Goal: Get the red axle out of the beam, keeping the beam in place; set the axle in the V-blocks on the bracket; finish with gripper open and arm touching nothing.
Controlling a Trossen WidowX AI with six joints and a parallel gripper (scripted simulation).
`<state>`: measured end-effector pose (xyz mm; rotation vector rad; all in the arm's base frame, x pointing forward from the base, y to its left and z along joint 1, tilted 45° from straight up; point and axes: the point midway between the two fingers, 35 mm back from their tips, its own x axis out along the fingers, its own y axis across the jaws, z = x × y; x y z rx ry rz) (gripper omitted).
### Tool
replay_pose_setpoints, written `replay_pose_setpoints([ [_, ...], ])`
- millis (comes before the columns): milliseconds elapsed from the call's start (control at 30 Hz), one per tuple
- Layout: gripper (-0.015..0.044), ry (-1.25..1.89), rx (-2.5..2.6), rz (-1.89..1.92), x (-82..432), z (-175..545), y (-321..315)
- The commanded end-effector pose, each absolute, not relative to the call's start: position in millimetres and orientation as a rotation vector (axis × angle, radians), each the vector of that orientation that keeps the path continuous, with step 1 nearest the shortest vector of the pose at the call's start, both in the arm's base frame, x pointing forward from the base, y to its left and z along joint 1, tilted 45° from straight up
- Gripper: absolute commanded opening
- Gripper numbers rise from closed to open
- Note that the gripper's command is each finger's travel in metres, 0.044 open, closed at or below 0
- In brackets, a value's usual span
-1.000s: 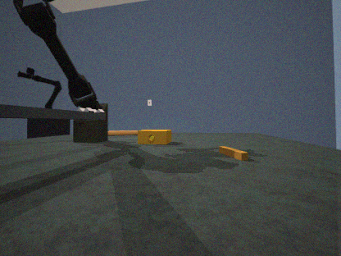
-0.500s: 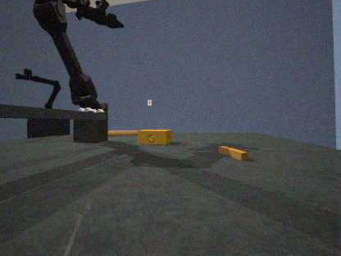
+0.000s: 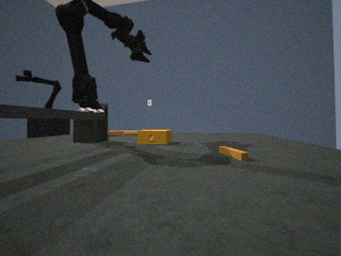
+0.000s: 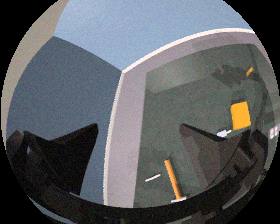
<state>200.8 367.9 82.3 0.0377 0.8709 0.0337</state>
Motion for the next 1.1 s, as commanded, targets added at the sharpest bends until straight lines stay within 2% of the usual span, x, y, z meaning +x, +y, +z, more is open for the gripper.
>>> replay_pose_setpoints([
  [0,0.0440,0.925,0.122,-0.226,231,37,318],
  [300,0.0440,0.920,0.343,-0.813,260,-36,197],
  [600,0.0440,0.749,0.527,-1.448,231,-83,72],
  [1067,0.0440,0.730,0.536,-1.492,226,-102,48],
])
